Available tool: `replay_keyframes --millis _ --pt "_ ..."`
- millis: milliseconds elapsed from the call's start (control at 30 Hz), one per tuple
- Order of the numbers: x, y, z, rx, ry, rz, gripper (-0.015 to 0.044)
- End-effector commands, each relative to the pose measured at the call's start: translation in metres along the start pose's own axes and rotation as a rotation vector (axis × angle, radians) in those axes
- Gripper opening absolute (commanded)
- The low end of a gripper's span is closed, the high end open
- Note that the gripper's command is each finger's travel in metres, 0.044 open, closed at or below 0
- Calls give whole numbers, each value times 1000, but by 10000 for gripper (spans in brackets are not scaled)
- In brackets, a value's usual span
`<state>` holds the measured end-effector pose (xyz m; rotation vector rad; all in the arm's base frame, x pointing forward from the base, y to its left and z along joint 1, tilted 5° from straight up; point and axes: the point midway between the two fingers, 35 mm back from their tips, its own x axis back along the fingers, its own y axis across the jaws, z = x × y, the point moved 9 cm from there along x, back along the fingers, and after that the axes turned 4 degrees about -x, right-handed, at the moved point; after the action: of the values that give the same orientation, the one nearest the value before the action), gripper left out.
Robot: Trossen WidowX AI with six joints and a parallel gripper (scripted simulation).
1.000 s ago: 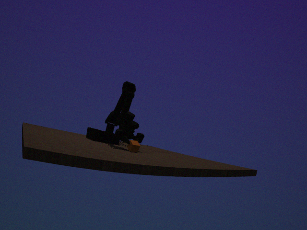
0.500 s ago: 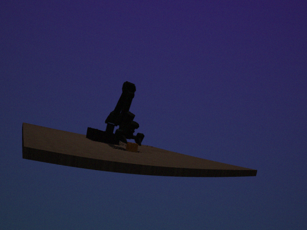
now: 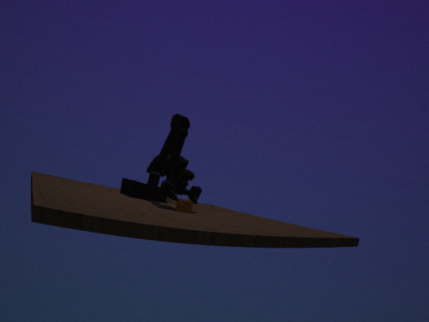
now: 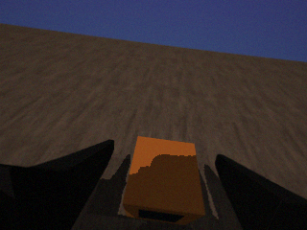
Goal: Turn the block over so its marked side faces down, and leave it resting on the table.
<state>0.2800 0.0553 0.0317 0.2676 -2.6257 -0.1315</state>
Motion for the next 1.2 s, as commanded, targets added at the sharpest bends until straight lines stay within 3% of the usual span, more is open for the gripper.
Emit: replay_keyframes --millis 0,267,500,733,1167 --pt "0 0 0 -3 0 3 440" --pt "-2 0 -3 -2 24 6 440" --pt "-3 1 -46 2 268 26 440" --pt "36 6 -92 -4 498 37 440" --pt "38 6 -93 -4 504 37 440"
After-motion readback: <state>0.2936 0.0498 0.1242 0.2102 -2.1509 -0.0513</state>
